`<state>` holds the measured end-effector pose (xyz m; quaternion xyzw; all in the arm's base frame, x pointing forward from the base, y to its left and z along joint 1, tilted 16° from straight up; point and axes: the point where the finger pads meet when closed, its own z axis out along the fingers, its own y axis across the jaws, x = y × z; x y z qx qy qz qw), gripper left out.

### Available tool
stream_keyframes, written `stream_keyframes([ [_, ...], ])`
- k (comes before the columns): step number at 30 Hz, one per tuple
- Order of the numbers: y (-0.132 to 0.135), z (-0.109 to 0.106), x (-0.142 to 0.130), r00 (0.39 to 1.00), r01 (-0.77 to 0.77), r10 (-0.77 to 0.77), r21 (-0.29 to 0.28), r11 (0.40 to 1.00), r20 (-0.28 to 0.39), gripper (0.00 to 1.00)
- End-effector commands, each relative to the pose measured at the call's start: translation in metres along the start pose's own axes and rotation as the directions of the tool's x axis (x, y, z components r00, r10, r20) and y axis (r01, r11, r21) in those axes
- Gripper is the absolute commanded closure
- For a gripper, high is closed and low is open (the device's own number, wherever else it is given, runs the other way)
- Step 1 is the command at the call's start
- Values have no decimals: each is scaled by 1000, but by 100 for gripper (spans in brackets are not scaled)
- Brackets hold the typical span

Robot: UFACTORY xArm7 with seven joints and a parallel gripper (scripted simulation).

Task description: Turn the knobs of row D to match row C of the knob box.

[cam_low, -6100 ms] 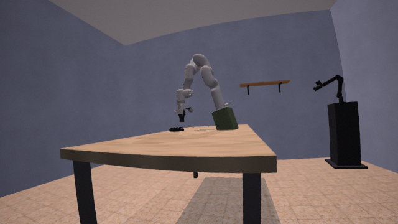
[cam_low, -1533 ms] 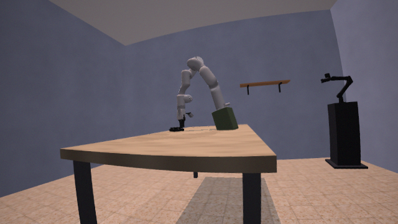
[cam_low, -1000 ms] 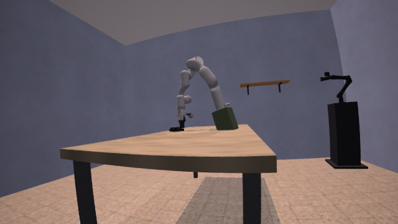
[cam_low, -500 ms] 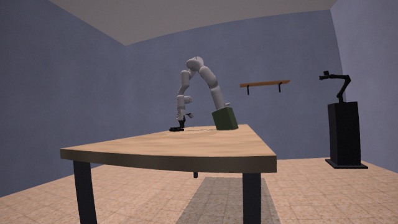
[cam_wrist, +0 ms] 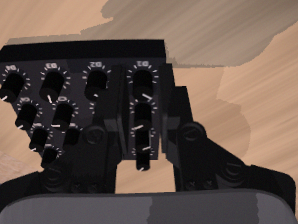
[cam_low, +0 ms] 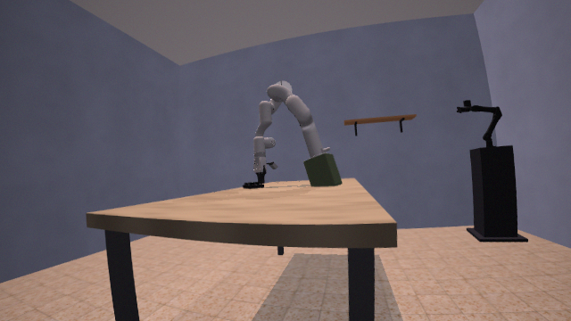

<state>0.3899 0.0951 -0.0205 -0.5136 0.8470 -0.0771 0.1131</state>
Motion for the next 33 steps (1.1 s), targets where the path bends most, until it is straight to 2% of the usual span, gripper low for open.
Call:
stream_keyframes([
  [1, -1, -1, -1, 1000, 0, 0, 2, 1000, 2, 81],
  [4, -1, -1, -1, 1000, 0, 0, 2, 1000, 2, 81],
  [5, -1, -1, -1, 1000, 0, 0, 2, 1000, 2, 92],
  [33, -1, -1, -1, 1000, 0, 0, 2, 1000, 2, 92],
])
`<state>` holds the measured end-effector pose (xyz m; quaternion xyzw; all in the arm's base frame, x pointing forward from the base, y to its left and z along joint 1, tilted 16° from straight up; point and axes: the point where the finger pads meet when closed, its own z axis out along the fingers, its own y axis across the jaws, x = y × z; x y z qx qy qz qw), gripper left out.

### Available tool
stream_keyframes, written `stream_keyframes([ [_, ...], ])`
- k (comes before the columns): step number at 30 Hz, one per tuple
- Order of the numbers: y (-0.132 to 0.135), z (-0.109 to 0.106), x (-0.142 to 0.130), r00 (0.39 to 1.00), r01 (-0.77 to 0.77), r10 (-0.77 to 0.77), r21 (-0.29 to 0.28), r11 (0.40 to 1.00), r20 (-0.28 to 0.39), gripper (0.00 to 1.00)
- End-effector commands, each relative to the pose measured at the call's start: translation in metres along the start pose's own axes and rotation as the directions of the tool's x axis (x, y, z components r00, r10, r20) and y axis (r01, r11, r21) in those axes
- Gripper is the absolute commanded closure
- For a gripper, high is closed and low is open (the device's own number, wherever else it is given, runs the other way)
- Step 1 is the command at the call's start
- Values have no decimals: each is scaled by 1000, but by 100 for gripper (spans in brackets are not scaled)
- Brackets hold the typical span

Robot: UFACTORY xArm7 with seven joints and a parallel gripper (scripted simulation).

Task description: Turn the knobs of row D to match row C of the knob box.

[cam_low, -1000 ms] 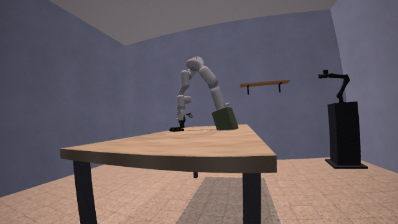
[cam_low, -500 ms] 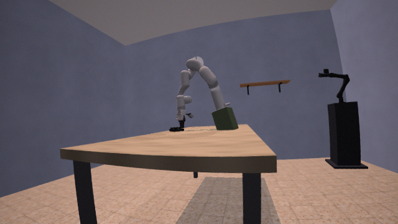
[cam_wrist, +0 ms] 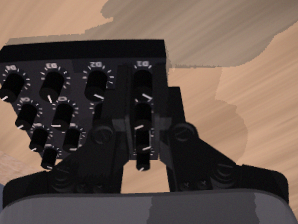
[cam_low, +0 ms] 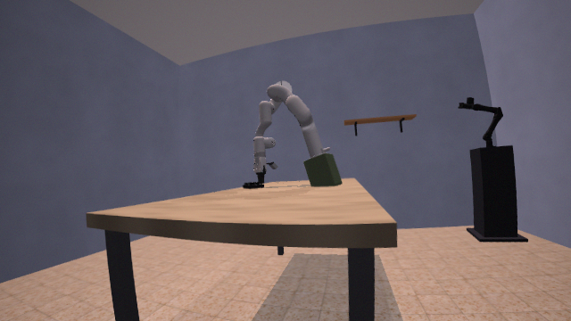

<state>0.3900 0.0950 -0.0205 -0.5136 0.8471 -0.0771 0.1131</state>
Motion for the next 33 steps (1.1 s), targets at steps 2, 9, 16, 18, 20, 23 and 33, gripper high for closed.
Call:
stream_keyframes([
  [2, -1, -1, -1, 1000, 0, 0, 1, 1000, 2, 92],
  [9, -1, -1, -1, 1000, -3, 3, 1, 1000, 2, 92],
  [16, -1, -1, -1, 1000, -16, 16, 1, 1000, 2, 92],
  [18, -1, -1, -1, 1000, -25, 25, 1, 1000, 2, 92],
  [20, -1, -1, -1, 999, -36, 36, 1, 999, 2, 92],
  [23, -1, -1, -1, 998, -57, 57, 1, 998, 2, 92],
  [33, -1, -1, -1, 989, -145, 145, 1, 989, 2, 92],
])
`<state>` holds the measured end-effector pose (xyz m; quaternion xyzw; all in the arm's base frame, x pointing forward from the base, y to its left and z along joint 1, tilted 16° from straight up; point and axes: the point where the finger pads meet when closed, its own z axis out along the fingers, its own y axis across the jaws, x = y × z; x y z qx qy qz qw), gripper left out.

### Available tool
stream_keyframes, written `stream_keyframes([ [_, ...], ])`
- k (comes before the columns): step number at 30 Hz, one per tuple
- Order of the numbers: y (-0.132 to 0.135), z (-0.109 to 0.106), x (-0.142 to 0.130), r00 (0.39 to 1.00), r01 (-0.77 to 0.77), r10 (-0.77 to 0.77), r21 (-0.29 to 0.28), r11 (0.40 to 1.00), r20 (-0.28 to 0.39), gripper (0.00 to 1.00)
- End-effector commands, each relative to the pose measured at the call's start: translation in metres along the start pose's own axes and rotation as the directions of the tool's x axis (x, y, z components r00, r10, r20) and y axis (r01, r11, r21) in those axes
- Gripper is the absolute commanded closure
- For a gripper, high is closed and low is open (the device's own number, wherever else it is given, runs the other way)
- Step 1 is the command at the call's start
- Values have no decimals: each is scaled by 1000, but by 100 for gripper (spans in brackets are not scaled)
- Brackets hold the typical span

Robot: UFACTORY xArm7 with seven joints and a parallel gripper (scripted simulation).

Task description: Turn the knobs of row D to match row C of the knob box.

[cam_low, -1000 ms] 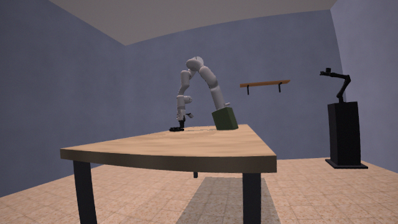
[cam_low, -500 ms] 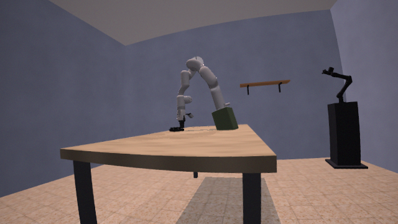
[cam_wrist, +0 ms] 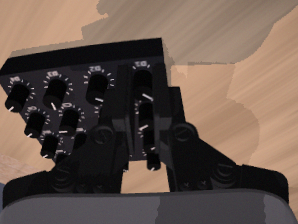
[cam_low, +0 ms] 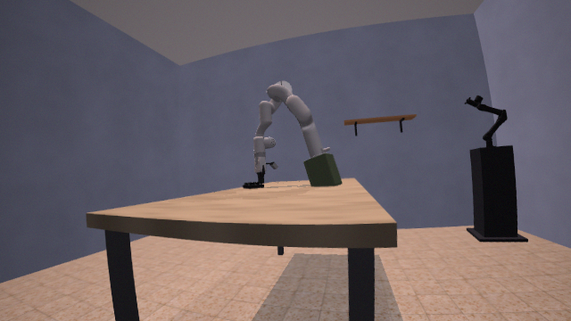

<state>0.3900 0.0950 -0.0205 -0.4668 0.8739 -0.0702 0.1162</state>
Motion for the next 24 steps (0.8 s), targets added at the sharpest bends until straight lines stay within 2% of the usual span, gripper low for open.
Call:
stream_keyframes([
  [1, -1, -1, -1, 999, -51, 51, 3, 999, 3, 92],
  [13, -1, -1, -1, 974, -228, 228, 2, 974, 4, 92],
  [24, -1, -1, -1, 882, -471, 471, 1, 882, 4, 92],
])
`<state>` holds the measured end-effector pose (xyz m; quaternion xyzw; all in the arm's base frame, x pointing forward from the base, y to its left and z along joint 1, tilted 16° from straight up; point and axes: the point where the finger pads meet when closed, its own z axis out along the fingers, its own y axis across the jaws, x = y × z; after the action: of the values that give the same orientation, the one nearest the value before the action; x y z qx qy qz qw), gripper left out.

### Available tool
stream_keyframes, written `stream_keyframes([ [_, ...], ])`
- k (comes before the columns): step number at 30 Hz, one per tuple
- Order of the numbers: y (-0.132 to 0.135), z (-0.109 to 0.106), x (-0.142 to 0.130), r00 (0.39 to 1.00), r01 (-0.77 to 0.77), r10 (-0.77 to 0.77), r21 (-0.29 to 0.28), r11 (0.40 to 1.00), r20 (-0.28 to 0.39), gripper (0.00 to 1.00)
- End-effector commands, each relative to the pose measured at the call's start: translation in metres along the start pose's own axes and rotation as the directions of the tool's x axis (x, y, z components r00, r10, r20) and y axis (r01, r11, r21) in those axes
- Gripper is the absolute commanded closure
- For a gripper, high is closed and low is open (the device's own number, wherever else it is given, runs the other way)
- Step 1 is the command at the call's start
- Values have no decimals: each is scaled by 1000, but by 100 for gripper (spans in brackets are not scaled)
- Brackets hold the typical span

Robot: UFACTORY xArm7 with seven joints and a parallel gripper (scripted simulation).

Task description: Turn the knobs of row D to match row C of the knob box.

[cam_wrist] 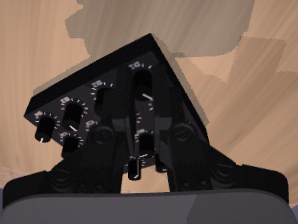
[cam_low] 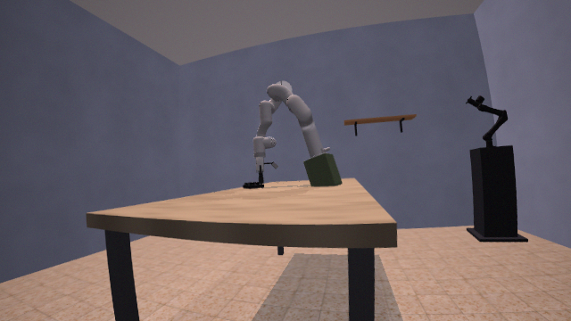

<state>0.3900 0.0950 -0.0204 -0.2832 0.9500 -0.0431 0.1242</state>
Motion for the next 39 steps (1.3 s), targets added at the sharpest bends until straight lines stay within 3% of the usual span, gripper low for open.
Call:
stream_keyframes([
  [1, 0, -1, -1, 993, -114, 113, 8, 994, 11, 92],
  [9, 0, -1, -1, 963, -269, 269, 6, 963, 12, 92],
  [21, 0, -1, -1, 831, -556, 556, 2, 831, 13, 92],
  [23, 0, -1, -1, 831, -556, 556, 2, 831, 13, 92],
  [39, 0, -1, -1, 607, -795, 795, -2, 607, 13, 92],
])
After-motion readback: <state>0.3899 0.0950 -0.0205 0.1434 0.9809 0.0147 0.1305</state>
